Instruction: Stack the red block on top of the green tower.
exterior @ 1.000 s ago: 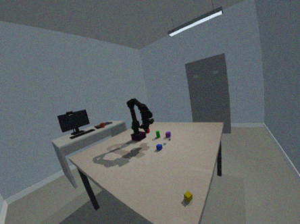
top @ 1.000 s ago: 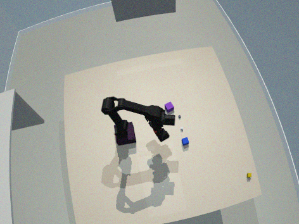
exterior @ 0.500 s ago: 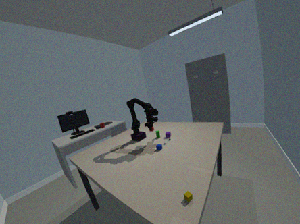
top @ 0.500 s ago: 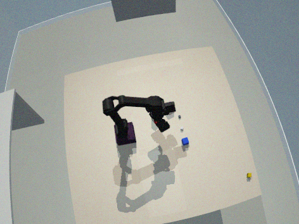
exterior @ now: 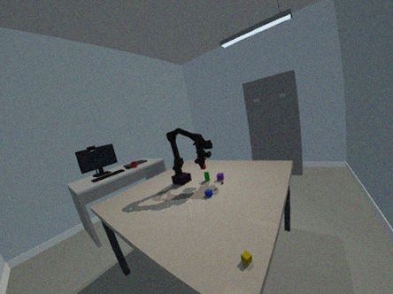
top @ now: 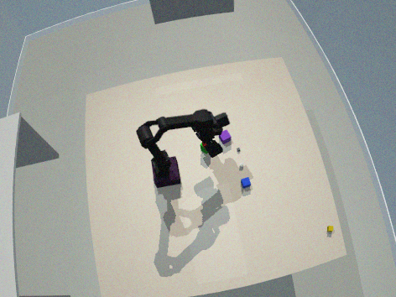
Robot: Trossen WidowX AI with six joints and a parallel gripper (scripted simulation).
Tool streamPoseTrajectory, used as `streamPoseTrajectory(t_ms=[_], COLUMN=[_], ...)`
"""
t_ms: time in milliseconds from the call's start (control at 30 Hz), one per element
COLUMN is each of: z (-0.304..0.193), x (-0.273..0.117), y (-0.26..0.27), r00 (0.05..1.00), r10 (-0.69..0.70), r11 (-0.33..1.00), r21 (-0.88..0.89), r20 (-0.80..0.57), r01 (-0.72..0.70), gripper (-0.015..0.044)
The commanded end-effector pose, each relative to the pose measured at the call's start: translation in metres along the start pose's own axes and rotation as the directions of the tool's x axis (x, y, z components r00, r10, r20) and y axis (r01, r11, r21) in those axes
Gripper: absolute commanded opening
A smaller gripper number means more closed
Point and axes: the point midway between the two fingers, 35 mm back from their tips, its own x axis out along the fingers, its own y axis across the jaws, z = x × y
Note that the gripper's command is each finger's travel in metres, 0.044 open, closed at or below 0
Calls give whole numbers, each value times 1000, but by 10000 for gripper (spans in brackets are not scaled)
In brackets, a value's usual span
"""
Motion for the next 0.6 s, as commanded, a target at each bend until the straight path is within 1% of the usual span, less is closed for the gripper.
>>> streamPoseTrajectory(t_ms=[0, 200, 300, 433, 567], z=[5, 8, 8, 7, 7], x=[1, 0, 3, 17, 20], y=[14, 37, 37, 37, 37], r00=[1000, 1000, 1000, 1000, 1000], r10=[-1, 1, 2, 2, 2], r11=[1000, 1000, 1000, 1000, 1000], r21=[3, 3, 3, 3, 3], r20=[-1, 0, 0, 0, 0], r01=[1, -1, -2, -2, -2], gripper=[0, 0, 0, 0, 0])
